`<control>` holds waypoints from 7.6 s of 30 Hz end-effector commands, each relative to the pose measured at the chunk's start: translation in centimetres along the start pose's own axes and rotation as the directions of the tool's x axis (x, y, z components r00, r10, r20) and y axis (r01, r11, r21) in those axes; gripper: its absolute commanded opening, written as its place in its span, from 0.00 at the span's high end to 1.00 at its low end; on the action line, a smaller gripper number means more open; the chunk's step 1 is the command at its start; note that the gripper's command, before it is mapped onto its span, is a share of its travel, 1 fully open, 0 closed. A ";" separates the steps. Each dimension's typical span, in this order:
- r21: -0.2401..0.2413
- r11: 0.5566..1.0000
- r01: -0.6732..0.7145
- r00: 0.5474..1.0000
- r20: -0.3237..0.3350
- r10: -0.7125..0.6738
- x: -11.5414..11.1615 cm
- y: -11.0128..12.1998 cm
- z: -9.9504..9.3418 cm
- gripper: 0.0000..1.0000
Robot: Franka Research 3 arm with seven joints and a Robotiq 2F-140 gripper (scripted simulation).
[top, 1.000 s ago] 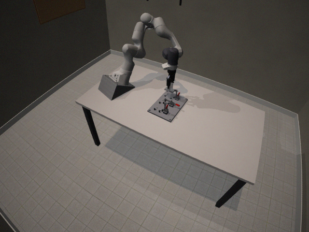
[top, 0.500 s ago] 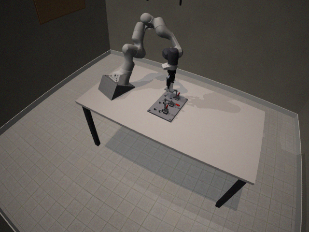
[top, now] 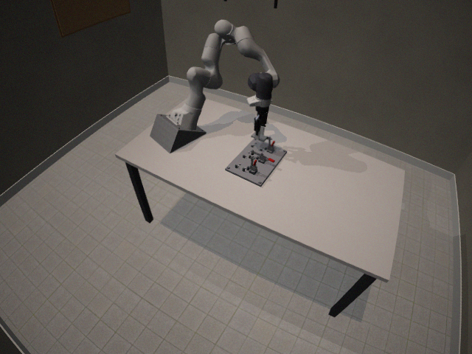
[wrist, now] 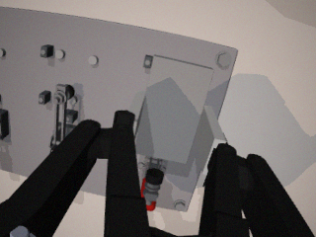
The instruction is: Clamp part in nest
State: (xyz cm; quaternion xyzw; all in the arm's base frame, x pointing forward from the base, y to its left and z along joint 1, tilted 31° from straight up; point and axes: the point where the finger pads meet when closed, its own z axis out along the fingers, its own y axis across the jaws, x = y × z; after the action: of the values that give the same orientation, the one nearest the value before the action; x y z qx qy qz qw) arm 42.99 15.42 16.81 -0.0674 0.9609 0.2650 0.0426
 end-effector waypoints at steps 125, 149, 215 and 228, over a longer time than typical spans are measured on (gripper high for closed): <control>-0.002 1.000 0.008 1.000 0.000 -0.008 0.2 0.3 0.1 1.00; -0.002 1.000 0.008 1.000 0.000 -0.008 0.2 0.3 0.1 1.00; -0.002 1.000 0.013 1.000 0.000 -0.013 -0.1 0.2 5.4 1.00; -0.002 1.000 0.013 1.000 0.000 -0.013 -0.1 0.2 5.5 1.00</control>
State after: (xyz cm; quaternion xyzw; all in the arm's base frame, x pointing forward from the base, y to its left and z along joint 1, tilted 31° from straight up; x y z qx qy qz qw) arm 43.07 18.41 12.17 -0.0724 0.9604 0.2660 0.0405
